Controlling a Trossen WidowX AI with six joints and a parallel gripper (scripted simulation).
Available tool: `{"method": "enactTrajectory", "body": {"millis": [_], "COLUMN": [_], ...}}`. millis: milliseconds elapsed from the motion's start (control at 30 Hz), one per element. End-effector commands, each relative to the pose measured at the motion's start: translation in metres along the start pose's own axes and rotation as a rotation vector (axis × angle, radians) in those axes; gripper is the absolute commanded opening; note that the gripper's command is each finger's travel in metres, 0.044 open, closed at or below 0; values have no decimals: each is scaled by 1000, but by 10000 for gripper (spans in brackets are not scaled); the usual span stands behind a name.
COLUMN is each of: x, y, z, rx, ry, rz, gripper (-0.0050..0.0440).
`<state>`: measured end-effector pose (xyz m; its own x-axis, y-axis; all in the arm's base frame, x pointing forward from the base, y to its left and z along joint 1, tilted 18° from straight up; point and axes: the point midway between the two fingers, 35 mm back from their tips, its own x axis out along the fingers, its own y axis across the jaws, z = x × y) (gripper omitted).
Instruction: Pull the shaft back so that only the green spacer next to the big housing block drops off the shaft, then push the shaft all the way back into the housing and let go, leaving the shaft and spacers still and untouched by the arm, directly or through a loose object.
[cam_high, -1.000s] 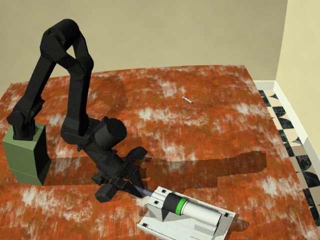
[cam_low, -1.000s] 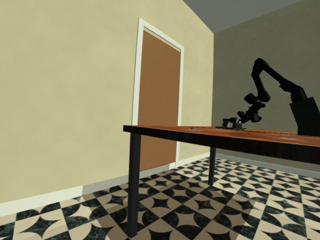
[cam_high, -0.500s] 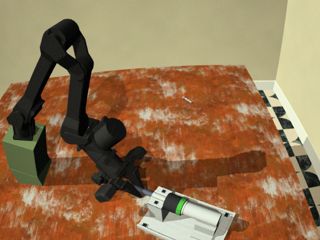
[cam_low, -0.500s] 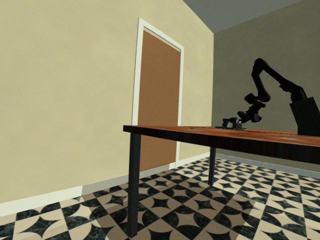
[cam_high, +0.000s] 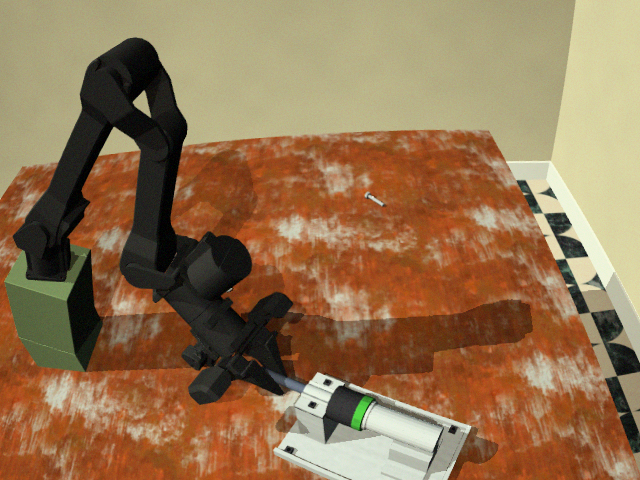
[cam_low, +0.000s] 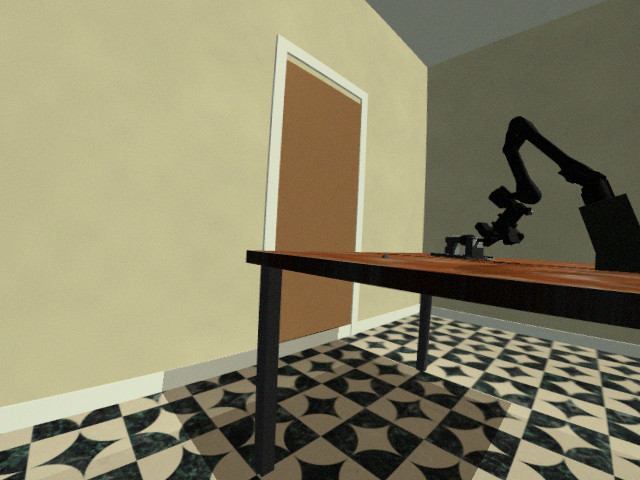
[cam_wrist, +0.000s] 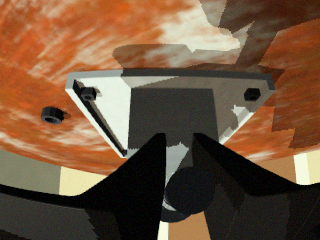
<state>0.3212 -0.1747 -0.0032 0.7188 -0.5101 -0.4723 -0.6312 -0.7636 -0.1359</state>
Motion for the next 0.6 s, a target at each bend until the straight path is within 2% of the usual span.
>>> {"method": "enactTrajectory", "body": {"millis": [0,567], "x": [-1,-2], "y": [0,0], "z": [1,2], "rx": [3,3], "ry": [-1,-1], "rz": [1,1], "gripper": [0,0]}}
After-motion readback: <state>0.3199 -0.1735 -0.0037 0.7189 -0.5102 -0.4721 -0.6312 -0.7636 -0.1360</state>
